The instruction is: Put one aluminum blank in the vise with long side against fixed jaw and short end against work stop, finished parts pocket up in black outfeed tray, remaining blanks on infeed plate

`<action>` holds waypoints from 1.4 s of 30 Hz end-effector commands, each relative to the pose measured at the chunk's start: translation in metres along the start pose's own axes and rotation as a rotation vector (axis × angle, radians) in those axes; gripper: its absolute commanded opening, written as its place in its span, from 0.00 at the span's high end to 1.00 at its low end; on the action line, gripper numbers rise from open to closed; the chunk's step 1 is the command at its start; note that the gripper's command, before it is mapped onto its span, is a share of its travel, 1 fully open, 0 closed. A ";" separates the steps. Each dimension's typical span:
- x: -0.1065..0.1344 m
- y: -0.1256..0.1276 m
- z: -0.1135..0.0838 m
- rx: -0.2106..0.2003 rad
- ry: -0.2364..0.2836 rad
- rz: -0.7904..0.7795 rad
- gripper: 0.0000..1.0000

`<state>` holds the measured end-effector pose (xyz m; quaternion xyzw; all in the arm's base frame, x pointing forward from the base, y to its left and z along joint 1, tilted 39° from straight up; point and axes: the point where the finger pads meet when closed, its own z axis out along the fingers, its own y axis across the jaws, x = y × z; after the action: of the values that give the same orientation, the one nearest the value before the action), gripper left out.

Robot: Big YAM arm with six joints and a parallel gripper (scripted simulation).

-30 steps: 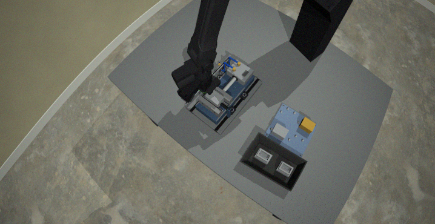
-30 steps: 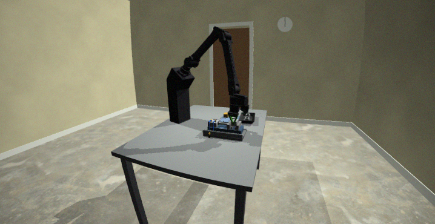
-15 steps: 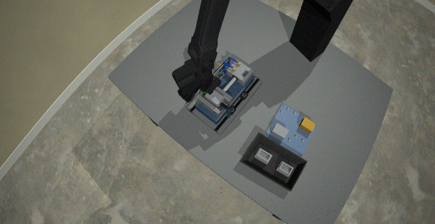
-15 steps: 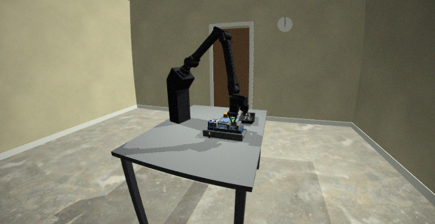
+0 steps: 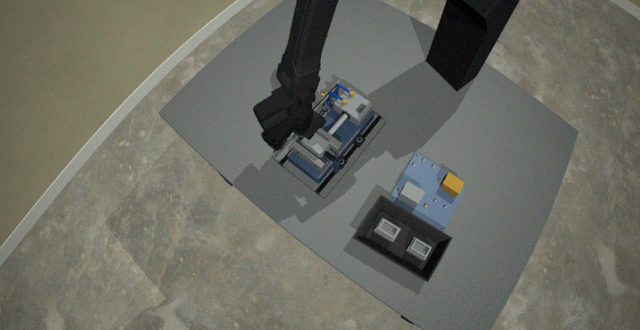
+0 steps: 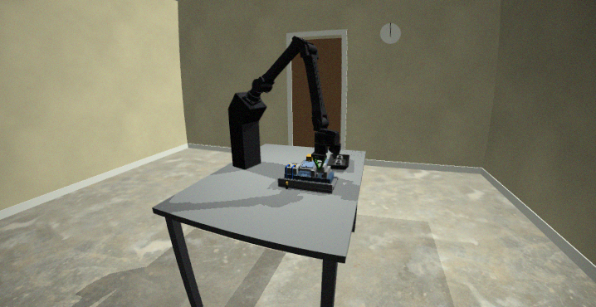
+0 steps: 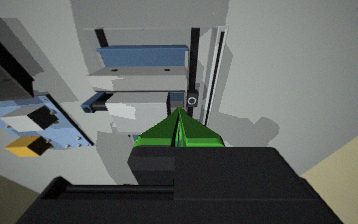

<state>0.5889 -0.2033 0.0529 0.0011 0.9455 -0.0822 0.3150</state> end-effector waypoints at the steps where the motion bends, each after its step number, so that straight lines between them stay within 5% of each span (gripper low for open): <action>1: -0.015 0.009 -0.011 0.002 -0.035 -0.008 1.00; 42: -0.015 0.019 -0.013 0.000 -0.034 -0.008 1.00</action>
<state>0.5883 -0.1968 0.0497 0.0041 0.9458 -0.0838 0.3138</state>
